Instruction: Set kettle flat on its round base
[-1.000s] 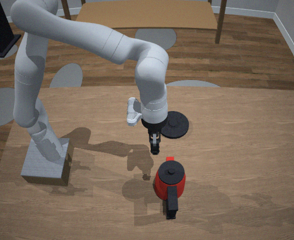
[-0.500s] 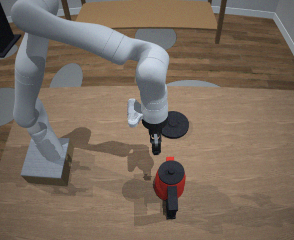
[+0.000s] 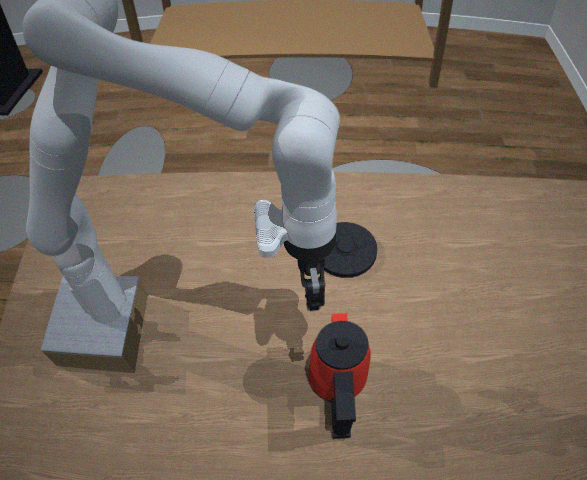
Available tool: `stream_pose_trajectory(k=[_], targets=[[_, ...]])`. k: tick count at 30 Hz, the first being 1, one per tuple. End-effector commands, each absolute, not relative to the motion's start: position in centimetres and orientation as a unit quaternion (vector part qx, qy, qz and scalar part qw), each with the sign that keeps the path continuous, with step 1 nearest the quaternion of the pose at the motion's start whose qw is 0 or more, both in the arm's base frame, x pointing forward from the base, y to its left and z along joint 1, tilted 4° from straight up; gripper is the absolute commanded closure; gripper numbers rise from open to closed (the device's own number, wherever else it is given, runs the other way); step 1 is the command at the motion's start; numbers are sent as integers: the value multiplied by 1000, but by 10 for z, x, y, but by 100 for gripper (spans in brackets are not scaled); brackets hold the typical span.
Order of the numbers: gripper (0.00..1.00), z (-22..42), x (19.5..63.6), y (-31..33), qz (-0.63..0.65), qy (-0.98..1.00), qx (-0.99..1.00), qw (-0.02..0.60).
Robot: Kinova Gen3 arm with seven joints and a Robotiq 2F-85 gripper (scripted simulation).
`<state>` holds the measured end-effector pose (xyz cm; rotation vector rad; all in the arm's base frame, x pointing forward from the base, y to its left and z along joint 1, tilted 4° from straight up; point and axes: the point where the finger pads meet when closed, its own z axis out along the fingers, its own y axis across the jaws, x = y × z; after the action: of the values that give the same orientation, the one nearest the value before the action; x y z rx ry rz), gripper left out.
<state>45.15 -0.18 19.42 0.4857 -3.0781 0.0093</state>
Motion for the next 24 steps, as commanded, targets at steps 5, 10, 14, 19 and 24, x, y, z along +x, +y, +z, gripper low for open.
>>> stream_pose_trajectory(k=[5, 10, 14, 19, 24], targets=[[20, 194, 452, -3, 3, -985, 172, 13], [20, 194, 452, -3, 3, -983, 181, 14], [20, 193, 453, -3, 3, -981, 194, 15], [20, 193, 453, -3, 3, -978, 210, 16], [20, 192, 453, -4, 3, -974, 227, 17]])
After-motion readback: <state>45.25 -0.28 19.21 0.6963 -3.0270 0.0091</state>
